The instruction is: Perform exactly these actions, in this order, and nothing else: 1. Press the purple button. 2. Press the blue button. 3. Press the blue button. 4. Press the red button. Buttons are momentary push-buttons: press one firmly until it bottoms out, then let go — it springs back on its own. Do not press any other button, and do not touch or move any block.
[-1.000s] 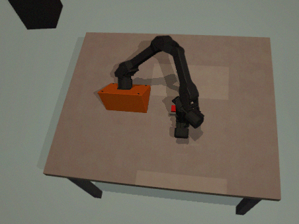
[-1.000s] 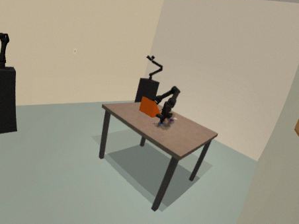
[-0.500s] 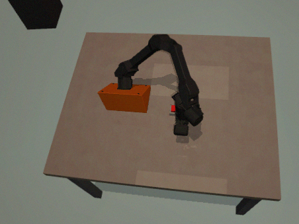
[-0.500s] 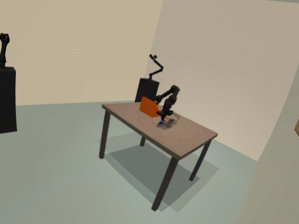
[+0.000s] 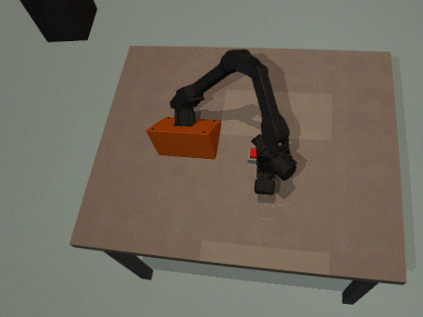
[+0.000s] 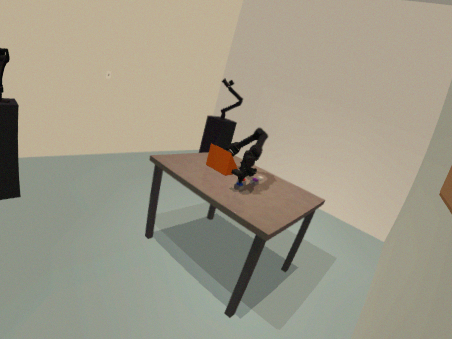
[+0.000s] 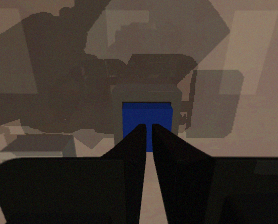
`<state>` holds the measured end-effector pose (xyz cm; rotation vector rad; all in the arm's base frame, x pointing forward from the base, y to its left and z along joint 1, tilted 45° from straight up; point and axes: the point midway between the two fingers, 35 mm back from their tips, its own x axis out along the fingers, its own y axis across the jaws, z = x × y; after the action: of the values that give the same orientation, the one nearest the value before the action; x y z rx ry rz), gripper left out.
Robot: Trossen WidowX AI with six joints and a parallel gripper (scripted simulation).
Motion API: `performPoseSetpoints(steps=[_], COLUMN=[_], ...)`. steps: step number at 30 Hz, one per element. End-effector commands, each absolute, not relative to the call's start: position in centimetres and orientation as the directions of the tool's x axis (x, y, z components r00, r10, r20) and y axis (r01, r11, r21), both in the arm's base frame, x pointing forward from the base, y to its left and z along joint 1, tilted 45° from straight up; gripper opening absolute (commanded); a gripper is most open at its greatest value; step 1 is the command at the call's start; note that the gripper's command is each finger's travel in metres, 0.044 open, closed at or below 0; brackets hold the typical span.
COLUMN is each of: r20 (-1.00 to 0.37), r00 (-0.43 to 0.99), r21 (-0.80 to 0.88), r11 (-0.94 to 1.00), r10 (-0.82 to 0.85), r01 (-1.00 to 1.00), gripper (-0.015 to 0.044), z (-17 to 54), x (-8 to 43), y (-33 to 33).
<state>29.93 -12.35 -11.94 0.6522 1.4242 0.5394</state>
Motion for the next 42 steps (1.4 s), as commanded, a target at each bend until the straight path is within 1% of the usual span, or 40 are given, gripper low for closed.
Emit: performPoseSetpoints(steps=[1,20,24,29,34,39,42], r20=[-0.712,-0.712,-0.713,-0.713,-0.714,-0.714,-0.714], r00=[0.083,0.083,0.083,0.083,0.082,0.082,0.082], r21=[0.702,0.702,0.700,0.701,0.699,0.699,0.700], r11=[0.711,0.711,0.712,0.712,0.713,0.713,0.712], r10=[0.697,0.697,0.696,0.696,0.695,0.695,0.696], r01=[0.051,0.051,0.051,0.051,0.052,0.052,0.053], gripper=[0.0020,0.0020,0.0020,0.0020,0.0020,0.0020,0.0020], z=[-12.4,-12.5,-10.2,-9.9,-5.8,-5.5,-3.7], x=[29.8,29.9,29.6,29.6,29.1,29.0,28.1], y=[-11.8,-11.7,-14.0,-14.3,-18.3,-18.4,-16.7])
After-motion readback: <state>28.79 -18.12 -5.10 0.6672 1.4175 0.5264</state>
